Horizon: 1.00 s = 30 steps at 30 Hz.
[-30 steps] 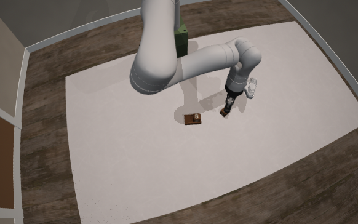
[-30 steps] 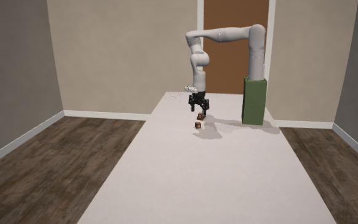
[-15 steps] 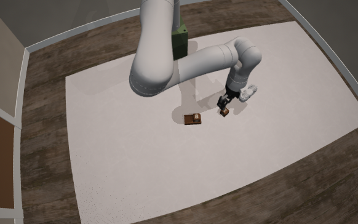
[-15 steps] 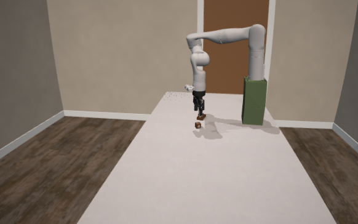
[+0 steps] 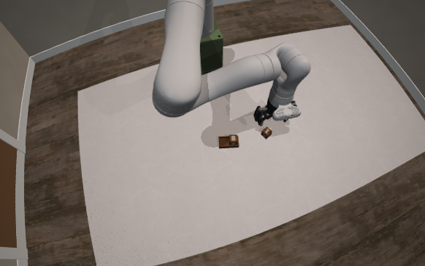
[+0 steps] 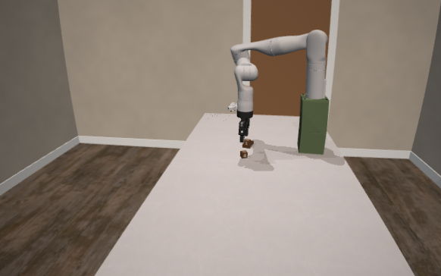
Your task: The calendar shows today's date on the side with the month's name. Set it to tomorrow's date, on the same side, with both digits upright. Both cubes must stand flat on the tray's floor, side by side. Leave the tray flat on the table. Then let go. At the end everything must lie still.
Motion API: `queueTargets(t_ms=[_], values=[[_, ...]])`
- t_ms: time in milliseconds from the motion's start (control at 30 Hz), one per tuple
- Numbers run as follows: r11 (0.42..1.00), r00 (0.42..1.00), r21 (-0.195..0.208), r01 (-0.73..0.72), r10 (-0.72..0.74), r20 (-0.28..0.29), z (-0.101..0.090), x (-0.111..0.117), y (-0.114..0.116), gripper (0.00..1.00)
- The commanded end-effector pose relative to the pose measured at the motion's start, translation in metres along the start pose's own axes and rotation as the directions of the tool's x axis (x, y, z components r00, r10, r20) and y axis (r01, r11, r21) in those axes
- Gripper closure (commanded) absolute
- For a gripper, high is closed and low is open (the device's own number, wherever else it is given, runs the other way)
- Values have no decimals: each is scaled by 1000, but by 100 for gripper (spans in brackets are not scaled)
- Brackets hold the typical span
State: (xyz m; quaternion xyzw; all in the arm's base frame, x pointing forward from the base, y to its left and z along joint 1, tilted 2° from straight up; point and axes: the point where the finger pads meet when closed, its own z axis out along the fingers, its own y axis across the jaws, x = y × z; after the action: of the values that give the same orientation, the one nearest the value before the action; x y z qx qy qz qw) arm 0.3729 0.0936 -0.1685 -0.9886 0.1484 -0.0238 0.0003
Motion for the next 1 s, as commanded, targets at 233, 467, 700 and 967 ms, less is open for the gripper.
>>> queueTargets(t_ms=[233,467,700,967], values=[[960,960,0,-280,280,6,0,-1,1,0],[892,892,-2,-453,453,6,-1,0,3,0],[793,793,-5,-609,609,5,-2,0,4,0],[708,708,-7,-706,706,4,-3,1,6,0]])
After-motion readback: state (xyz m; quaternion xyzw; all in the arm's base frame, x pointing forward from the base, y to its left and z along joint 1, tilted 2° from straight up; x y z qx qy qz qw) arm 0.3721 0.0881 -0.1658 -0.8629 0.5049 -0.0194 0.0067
